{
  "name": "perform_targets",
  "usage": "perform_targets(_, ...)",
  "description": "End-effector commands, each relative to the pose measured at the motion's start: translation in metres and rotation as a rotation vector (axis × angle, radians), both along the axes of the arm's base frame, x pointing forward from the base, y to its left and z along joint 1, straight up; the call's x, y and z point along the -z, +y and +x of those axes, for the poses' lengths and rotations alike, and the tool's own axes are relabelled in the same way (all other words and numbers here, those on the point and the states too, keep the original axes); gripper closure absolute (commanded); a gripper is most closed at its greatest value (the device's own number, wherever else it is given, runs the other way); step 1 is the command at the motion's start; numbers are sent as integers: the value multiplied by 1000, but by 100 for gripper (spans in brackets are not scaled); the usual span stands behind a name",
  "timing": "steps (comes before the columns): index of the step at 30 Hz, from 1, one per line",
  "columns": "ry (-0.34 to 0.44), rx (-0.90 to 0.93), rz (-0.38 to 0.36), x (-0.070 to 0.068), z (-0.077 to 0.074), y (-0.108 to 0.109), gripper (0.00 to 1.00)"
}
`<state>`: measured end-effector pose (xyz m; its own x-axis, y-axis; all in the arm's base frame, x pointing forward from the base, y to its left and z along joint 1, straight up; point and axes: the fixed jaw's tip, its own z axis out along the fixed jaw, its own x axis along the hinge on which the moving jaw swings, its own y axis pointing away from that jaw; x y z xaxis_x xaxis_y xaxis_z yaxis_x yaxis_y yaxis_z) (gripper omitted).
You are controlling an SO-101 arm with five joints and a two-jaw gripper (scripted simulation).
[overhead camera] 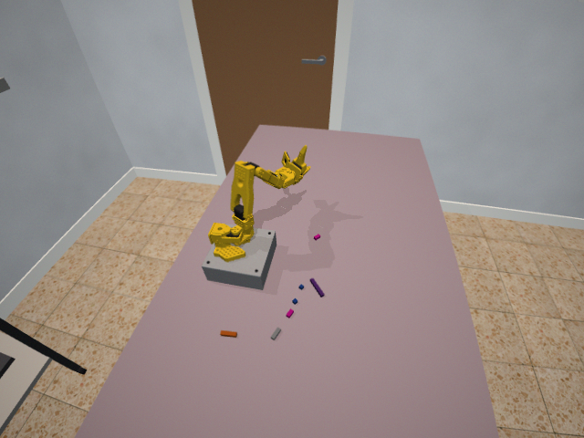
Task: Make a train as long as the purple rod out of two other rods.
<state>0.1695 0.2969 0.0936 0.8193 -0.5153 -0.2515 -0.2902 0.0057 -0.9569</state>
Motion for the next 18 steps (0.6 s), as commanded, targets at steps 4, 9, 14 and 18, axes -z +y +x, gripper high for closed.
perform_targets(4,-1,0,5,-2,0,0,0)
perform_targets(9,-1,0,5,-2,0,0,0)
perform_targets(14,-1,0,5,-2,0,0,0)
perform_targets(18,-3,5,2,-3,1,-1,0)
